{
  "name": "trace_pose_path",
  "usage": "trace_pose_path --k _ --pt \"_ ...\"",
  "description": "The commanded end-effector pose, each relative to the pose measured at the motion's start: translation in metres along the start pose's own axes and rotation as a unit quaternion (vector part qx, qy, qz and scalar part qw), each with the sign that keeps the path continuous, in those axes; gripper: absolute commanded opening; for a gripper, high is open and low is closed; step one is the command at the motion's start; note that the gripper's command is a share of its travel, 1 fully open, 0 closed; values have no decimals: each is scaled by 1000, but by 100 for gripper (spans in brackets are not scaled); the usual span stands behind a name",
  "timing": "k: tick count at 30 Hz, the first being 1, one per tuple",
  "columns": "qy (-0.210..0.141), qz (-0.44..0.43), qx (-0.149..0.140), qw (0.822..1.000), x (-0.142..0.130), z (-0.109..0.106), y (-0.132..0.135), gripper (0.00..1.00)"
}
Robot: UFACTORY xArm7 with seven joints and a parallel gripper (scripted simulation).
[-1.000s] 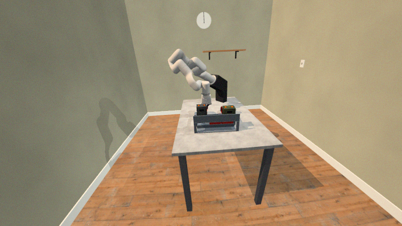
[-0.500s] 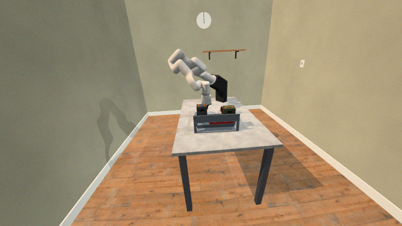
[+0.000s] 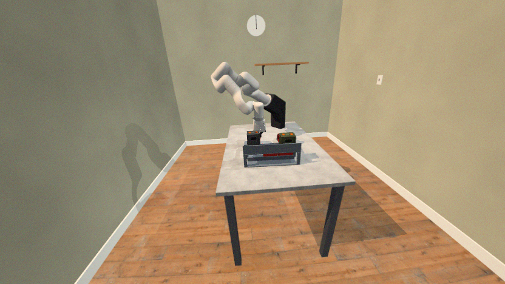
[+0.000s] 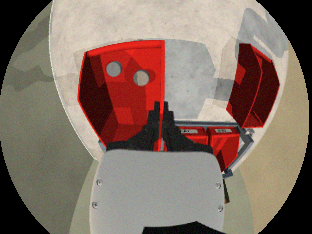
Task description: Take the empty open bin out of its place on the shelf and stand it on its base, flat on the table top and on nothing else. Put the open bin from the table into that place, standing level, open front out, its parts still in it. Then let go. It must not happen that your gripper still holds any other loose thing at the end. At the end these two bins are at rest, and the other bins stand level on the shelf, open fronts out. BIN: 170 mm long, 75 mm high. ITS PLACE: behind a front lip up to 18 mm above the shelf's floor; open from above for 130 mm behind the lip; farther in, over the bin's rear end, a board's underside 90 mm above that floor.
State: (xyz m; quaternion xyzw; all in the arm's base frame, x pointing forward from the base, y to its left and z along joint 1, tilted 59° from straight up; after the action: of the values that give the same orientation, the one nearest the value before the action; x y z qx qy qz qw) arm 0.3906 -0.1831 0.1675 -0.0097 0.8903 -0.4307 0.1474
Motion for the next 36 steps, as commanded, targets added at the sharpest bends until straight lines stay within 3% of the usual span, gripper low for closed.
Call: trace_pose_path --k 1,36 --pt "-2 0 0 1000 -4 -1 0 0" --pt "-2 0 0 1000 -39 -7 -9 0"
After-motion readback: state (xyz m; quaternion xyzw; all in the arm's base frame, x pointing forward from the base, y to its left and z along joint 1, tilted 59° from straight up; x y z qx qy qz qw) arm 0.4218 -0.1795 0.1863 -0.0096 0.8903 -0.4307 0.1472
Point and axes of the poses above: the point where the finger pads meet when closed, its own z axis out along the fingers, its own y axis across the jaws, x = y × z, the point moved 1 cm from there along -z, back along the fingers, and after that the axes turned 14 degrees about -z, right-handed, at the moved point
